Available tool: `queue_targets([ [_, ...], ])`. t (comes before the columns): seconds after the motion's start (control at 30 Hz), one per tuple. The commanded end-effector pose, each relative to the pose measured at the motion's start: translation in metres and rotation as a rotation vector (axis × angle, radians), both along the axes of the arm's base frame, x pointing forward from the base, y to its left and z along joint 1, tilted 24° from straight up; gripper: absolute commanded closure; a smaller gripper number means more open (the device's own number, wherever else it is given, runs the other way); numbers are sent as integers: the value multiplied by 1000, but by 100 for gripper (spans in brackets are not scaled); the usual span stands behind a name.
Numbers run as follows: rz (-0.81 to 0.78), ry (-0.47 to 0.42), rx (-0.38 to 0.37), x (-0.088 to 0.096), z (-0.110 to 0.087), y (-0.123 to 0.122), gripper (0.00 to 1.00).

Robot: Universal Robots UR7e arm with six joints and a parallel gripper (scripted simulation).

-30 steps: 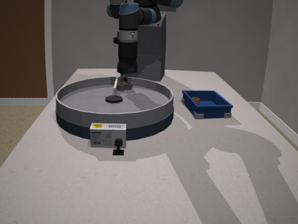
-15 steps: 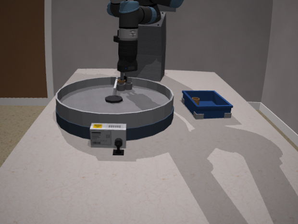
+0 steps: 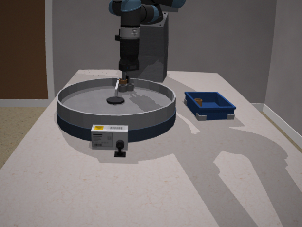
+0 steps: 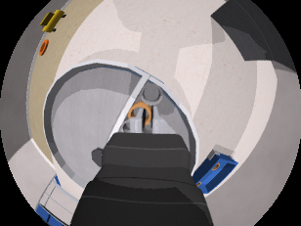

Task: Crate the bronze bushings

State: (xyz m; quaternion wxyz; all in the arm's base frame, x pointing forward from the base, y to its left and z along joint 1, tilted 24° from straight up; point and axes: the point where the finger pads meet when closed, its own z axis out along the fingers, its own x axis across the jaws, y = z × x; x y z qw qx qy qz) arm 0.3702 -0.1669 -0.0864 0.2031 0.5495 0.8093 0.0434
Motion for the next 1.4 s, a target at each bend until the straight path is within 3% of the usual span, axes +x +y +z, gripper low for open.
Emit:
queue_targets([
  [0.0, 0, -1, 0, 0, 1, 0, 100],
  [1.37, 0, 0, -1, -7, 17, 3, 100],
])
